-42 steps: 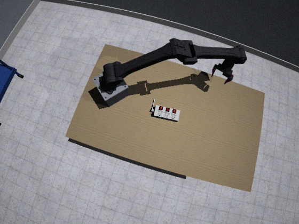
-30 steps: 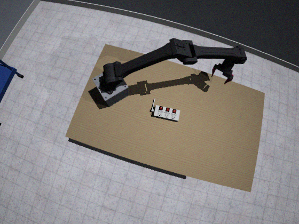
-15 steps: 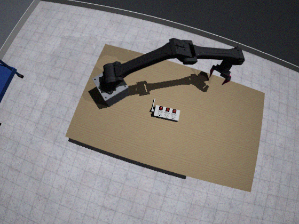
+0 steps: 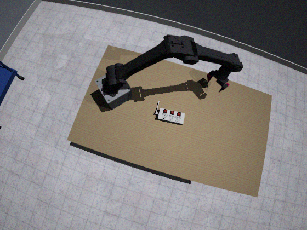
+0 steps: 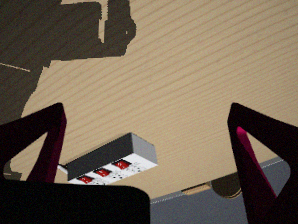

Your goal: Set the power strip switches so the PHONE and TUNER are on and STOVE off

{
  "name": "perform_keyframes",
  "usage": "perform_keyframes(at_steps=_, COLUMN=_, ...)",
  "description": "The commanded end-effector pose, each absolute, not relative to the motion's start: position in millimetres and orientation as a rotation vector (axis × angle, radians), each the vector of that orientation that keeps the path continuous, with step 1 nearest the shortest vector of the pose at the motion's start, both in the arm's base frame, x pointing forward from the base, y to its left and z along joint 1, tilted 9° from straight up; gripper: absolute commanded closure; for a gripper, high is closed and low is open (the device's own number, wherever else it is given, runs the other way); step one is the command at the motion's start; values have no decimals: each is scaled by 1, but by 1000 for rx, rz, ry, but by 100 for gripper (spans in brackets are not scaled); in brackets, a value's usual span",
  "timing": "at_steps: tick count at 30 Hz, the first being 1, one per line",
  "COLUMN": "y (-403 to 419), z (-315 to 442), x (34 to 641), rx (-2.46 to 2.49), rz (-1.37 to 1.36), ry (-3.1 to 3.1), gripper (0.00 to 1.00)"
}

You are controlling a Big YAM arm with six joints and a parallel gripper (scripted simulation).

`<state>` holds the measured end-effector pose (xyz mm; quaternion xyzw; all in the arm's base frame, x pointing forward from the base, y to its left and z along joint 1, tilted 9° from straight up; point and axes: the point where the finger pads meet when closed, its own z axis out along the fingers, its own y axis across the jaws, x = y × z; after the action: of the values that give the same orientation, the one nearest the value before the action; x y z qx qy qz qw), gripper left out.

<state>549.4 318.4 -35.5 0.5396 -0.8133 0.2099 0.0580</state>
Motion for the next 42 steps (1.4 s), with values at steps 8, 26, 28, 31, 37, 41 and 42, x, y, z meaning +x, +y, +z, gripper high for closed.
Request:
perform_keyframes(at_steps=8, y=262, z=-12, x=531, rx=1132, rz=647, ry=-3037, gripper=0)
perform_keyframes(at_steps=26, y=160, z=-41, x=463, rx=140, rz=548, ry=-3523, gripper=0)
perform_keyframes(at_steps=28, y=138, z=-47, x=448, rx=-96, rz=516, ry=-3579, gripper=0)
perform_keyframes(at_steps=31, y=117, z=-52, x=434, rx=-321, rz=485, ry=-3615, gripper=0)
perform_keyframes(at_steps=37, y=82, z=-61, x=409, rx=-780, rz=409, ry=-3640, gripper=0)
perform_keyframes(at_steps=41, y=58, z=-67, x=393, rx=-1067, rz=358, ry=-3619, gripper=0)
perform_keyframes(at_steps=42, y=58, z=-67, x=393, rx=-1067, rz=358, ry=-3619, gripper=0)
